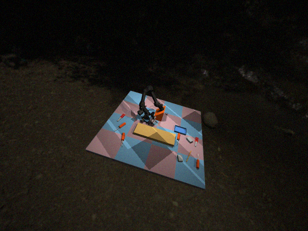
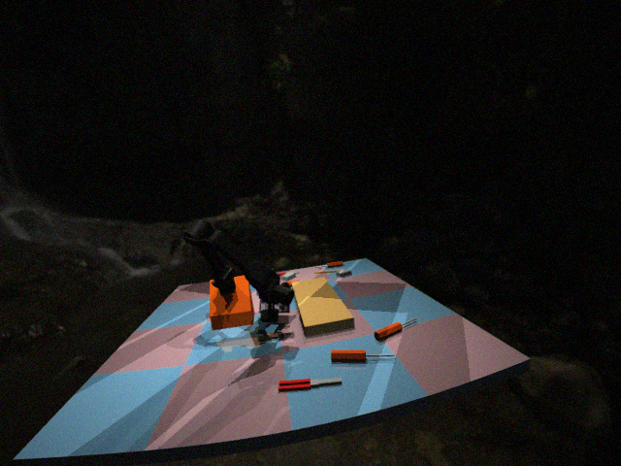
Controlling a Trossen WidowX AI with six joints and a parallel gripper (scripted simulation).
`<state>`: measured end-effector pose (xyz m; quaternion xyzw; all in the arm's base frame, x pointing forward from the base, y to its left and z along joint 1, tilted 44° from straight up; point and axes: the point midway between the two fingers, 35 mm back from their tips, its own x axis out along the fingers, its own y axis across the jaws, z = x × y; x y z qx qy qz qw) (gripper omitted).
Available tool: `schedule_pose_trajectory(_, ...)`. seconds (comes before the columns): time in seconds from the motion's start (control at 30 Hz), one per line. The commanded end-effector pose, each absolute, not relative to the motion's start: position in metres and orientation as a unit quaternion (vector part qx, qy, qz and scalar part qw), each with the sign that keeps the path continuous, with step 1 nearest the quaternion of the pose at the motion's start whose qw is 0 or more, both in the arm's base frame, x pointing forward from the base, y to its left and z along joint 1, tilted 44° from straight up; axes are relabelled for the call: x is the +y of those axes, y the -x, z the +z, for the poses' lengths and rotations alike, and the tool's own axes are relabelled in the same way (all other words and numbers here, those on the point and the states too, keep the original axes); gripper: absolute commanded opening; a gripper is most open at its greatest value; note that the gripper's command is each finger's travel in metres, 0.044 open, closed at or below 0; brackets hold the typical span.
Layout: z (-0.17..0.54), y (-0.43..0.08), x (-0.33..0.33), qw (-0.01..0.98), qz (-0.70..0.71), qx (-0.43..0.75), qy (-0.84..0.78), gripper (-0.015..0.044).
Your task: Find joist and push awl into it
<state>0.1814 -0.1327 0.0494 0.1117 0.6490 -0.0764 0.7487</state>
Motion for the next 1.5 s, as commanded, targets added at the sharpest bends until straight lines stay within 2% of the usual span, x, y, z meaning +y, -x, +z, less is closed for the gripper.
schedule_pose_trajectory(0.0,0.05,-0.183,-0.133,0.752,-0.062,0.645,-0.121,0.0)
schedule_pose_trajectory(0.87,0.032,-0.182,-0.158,0.754,-0.073,0.642,-0.117,0.0)
schedule_pose_trajectory(1.4,0.034,-0.182,-0.157,0.755,-0.074,0.641,-0.118,0.042)
schedule_pose_trajectory(1.47,0.035,-0.182,-0.157,0.755,-0.074,0.641,-0.118,0.044)
